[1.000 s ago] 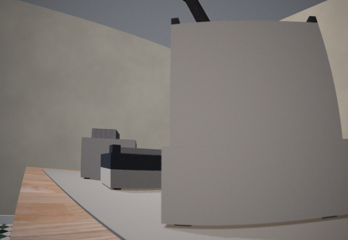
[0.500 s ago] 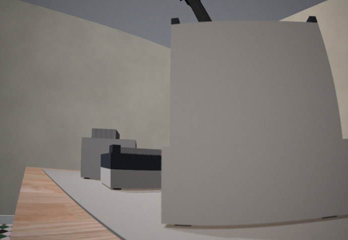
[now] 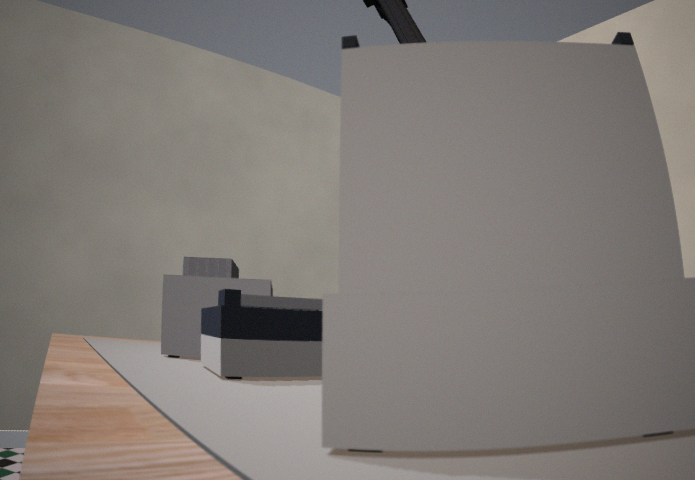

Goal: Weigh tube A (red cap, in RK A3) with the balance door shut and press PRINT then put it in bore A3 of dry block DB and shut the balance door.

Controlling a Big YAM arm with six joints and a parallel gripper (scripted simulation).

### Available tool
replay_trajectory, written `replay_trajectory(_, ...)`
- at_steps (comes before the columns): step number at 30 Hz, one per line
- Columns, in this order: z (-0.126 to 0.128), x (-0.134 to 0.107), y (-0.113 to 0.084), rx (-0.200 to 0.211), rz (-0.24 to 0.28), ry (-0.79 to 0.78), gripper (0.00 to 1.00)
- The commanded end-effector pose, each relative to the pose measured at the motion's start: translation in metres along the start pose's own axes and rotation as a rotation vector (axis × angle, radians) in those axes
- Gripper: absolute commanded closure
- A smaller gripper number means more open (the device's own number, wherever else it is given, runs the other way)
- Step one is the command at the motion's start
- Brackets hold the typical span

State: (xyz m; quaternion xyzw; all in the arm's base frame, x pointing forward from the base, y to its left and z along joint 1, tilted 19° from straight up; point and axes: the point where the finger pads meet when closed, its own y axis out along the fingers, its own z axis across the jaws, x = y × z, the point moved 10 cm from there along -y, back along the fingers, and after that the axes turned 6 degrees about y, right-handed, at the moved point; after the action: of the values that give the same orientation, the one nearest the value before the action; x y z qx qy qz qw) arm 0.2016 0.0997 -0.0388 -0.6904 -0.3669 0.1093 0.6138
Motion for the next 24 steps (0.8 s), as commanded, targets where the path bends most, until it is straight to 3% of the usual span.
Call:
replay_trajectory(1,0.003,0.003,-0.01,0.003,-0.009,0.0,0.7)
replay_trajectory(16,0.001,0.016,-0.018,-0.002,-0.023,0.004,0.7)
replay_trajectory(18,0.007,0.037,-0.008,-0.016,0.003,0.063,0.7)
replay_trajectory(22,0.009,0.04,-0.007,-0.034,0.018,0.125,0.7)
replay_trajectory(24,0.012,0.057,0.001,-0.052,0.031,0.188,0.7)
